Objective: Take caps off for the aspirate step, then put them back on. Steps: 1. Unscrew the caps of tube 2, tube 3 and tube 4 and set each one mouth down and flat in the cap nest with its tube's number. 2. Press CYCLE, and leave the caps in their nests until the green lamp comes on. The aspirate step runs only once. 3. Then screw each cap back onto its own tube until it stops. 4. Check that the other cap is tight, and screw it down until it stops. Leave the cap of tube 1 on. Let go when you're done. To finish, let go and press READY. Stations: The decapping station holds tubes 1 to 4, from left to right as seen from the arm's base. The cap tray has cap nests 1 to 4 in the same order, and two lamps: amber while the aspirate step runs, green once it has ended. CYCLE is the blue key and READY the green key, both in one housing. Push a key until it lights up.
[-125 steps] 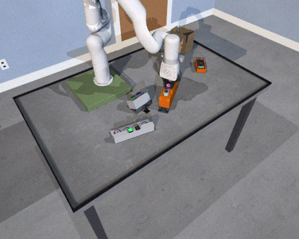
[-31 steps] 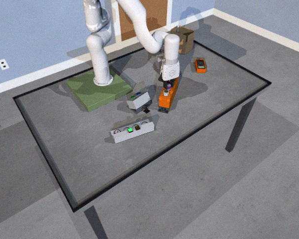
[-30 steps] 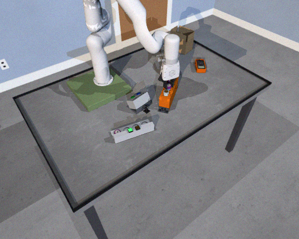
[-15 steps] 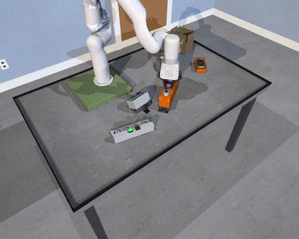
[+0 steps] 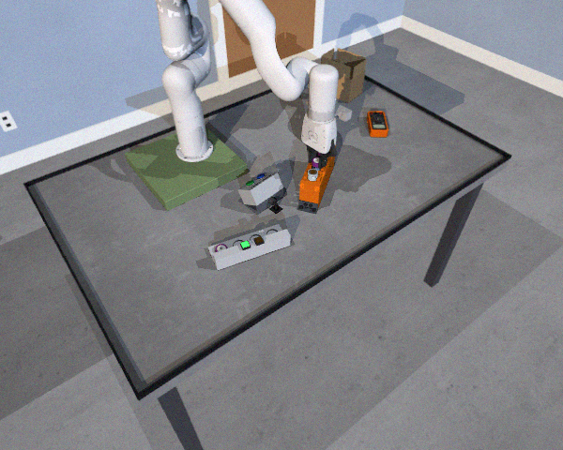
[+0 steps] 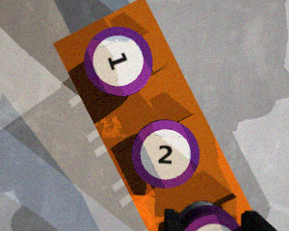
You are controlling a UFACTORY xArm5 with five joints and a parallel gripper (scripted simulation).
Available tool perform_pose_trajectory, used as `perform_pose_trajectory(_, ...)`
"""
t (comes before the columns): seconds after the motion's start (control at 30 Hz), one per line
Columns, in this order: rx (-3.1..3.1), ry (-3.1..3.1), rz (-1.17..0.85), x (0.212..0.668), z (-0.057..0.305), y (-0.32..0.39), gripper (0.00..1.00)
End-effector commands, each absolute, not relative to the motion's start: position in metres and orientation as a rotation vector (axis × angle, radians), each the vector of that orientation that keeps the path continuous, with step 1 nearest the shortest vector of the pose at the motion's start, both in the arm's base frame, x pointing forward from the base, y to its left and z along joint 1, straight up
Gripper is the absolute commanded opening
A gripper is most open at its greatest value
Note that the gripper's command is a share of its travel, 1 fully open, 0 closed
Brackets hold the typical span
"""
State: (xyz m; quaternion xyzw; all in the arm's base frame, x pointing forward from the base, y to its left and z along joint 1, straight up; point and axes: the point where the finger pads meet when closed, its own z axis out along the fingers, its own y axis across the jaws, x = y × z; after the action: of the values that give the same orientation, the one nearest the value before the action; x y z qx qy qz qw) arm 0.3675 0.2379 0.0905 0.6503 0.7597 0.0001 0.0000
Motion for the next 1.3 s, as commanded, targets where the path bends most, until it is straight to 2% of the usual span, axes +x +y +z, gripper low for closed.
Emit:
perform_pose_trajectory(0.0,2.311,2.13,0.006,0.3683,0.0911,0.2385,0.0)
perform_pose_trajectory(0.3,2.381,2.051,0.006,0.3683,0.0911,0.2385,0.0)
perform_pose_trajectory(0.33,2.381,2.051,0.006,0.3683,0.0911,0.2385,0.46)
perform_pose_trajectory(0.73,2.381,2.051,0.006,0.3683,0.0911,0.2385,0.46)
perform_pose_trajectory(0.87,2.048,2.382,0.006,0.3683,0.0916,0.2385,0.46)
perform_pose_trajectory(1.27,1.439,2.792,0.006,0.3683,0.0916,0.2385,0.46)
